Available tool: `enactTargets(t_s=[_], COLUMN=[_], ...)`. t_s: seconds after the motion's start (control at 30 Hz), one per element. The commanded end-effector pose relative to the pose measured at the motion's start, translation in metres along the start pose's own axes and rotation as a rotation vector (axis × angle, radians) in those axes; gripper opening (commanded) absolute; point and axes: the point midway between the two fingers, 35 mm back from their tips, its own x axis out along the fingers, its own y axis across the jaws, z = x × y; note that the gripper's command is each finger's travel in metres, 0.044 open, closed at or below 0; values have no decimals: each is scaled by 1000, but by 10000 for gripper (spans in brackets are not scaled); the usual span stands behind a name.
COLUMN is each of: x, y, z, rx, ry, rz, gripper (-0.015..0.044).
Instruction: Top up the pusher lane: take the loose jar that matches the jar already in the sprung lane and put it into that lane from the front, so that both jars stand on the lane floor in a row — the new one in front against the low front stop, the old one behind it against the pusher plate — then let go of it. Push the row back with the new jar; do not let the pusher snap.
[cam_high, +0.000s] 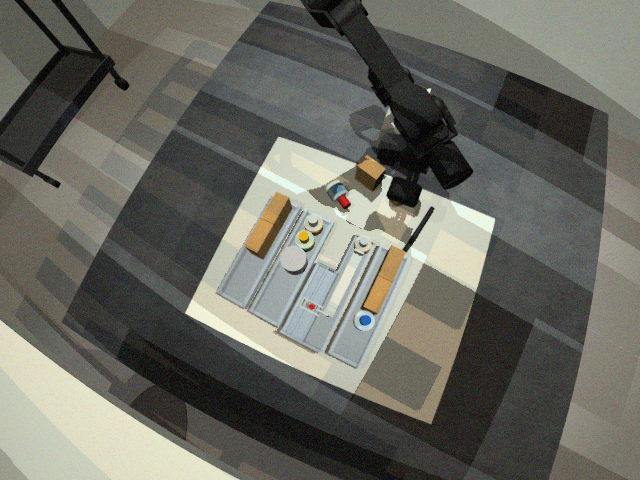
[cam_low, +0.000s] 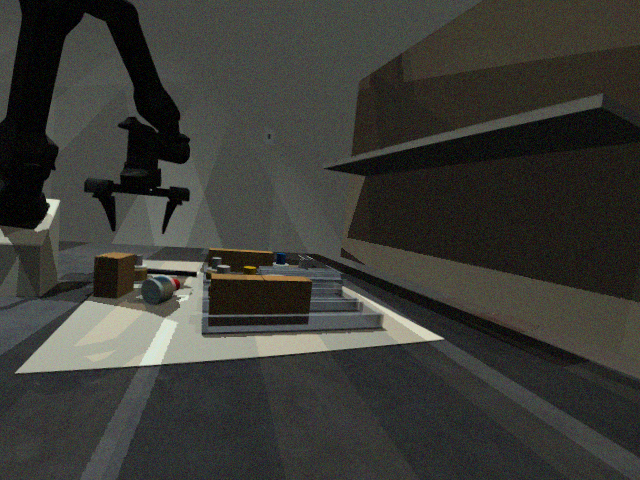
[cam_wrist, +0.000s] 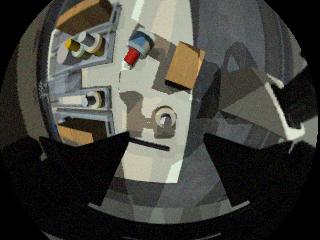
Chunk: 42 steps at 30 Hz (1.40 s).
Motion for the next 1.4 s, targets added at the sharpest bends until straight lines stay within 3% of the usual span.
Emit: enactTargets(t_s=[0.0, 0.53, 1.37], x=[11, 52, 84], y=[0, 0, -1], z=[2, 2, 3], rx=[8, 8, 9], ry=[-15, -17, -18], rz=[-9, -9, -9], gripper=[440, 440, 440])
